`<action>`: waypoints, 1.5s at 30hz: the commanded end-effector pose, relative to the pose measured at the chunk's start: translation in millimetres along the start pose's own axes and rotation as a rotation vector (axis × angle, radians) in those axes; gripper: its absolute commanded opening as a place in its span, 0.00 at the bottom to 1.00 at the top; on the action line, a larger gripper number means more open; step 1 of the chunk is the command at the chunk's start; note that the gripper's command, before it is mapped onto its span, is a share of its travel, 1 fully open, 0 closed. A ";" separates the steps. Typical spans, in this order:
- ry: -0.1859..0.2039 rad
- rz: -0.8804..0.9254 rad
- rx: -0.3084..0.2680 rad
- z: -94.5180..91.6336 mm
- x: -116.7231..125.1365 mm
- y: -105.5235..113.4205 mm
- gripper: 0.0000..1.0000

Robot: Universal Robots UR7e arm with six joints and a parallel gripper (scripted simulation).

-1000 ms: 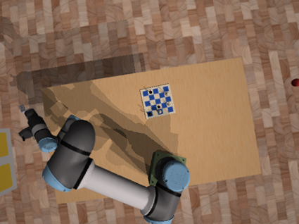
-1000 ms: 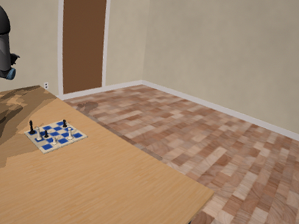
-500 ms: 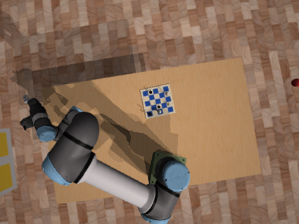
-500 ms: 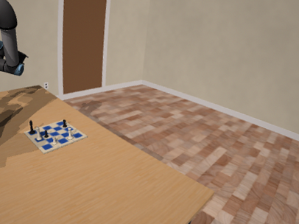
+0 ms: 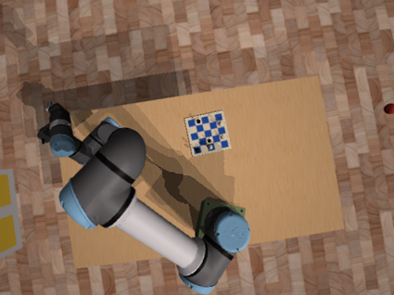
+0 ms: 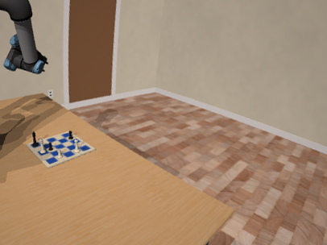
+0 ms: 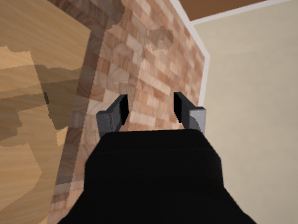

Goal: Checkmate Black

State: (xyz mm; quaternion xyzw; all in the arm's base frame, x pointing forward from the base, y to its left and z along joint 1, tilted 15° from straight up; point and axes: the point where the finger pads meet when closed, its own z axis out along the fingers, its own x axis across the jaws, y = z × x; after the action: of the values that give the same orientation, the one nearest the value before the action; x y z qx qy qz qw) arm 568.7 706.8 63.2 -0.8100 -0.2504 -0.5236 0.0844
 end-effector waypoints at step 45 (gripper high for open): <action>-0.855 -0.787 0.218 -246.2 -79.1 514.3 1.00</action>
State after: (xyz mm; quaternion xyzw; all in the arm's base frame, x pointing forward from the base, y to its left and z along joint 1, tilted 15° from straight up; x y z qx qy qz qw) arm 630.6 191.2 156.5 -0.7944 -0.5659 -0.1561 -0.1560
